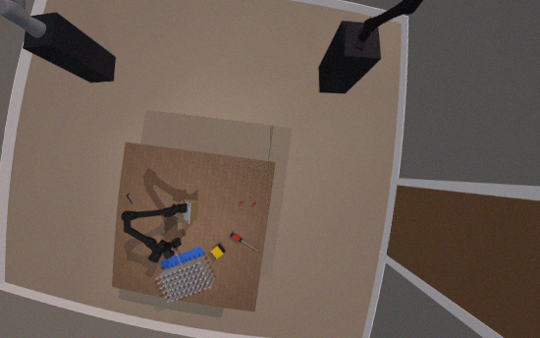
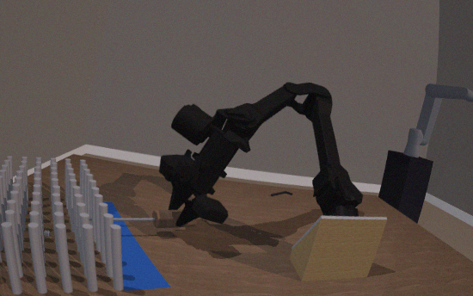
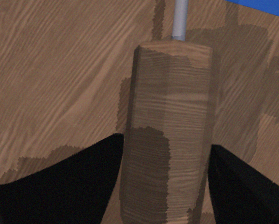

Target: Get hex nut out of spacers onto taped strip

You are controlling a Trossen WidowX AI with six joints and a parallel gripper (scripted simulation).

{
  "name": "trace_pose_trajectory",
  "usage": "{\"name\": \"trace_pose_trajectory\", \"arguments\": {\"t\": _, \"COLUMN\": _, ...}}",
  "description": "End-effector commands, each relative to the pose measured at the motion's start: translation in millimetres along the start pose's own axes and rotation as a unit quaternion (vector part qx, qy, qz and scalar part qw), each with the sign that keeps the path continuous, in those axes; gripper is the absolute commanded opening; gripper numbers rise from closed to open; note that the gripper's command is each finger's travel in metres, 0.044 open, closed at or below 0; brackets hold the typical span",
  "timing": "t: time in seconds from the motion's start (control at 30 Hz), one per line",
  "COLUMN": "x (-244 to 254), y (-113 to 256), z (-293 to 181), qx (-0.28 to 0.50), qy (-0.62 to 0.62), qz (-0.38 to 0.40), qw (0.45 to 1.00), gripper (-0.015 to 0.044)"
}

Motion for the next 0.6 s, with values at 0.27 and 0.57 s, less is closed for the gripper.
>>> {"name": "trace_pose_trajectory", "arguments": {"t": 0.27, "x": -0.1, "y": -2.1, "z": 8.8, "qx": -0.002, "qy": -0.004, "qz": -0.002, "qw": 1.0, "gripper": 0.0}}
{"name": "trace_pose_trajectory", "arguments": {"t": 0.57, "x": 0.5, "y": -3.9, "z": 13.7, "qx": -0.002, "qy": -0.004, "qz": -0.002, "qw": 1.0, "gripper": 0.0}}
Point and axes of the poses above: the point midway between the two fingers, 35 mm back from their tips, its own y axis back along the fingers, its own x axis across the jaws, z = x × y, the point moved 5 cm from there along y, back along the fingers, and after that the axes turned 8 degrees about -y, right-handed, at the moved point
